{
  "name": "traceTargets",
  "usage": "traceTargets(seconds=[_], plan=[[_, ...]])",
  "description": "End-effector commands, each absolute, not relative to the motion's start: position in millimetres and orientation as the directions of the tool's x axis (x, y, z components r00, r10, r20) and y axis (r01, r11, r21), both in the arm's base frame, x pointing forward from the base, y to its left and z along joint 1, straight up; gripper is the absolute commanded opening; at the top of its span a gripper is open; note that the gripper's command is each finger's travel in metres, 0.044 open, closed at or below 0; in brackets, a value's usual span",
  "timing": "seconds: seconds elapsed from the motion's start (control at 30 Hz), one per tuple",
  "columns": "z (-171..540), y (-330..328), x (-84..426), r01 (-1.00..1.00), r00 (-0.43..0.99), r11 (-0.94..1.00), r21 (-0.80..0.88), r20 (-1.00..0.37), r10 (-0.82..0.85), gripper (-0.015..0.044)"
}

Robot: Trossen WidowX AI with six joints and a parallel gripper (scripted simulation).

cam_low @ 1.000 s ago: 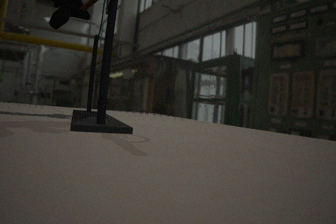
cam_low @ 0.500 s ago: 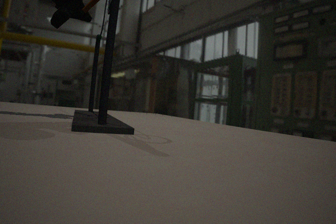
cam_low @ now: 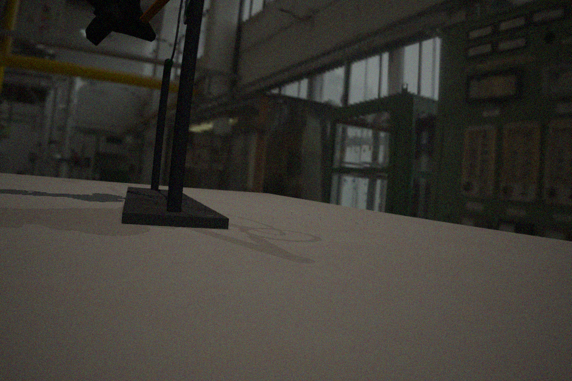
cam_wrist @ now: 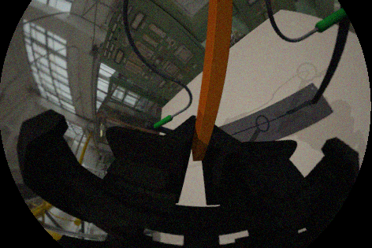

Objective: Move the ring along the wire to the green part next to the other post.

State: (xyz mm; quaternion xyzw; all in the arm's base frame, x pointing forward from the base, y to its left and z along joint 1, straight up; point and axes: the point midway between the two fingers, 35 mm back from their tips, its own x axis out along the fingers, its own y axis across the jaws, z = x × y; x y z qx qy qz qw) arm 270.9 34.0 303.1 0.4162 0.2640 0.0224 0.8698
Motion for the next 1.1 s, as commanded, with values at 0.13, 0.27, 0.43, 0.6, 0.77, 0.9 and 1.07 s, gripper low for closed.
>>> traceTargets(seconds=[0.13,0.27,0.43,0.6,0.77,0.9,1.07], plan=[[302.8,30.5,270.8,0.182,0.86,0.727,0.662,-0.466,0.21,-0.015],[300.6,28.3,270.5,0.187,0.857,0.762,0.62,-0.482,0.182,-0.015],[297.9,25.1,270.2,0.193,0.853,0.805,0.561,-0.501,0.144,-0.015],[295.2,21.5,269.8,0.199,0.849,0.847,0.493,-0.518,0.102,-0.015],[292.7,17.6,269.4,0.204,0.845,0.884,0.421,-0.532,0.058,-0.015],[291.0,14.4,269.1,0.208,0.841,0.909,0.361,-0.54,0.021,-0.015],[289.1,10.1,268.6,0.213,0.837,0.935,0.284,-0.547,-0.025,-0.015]])
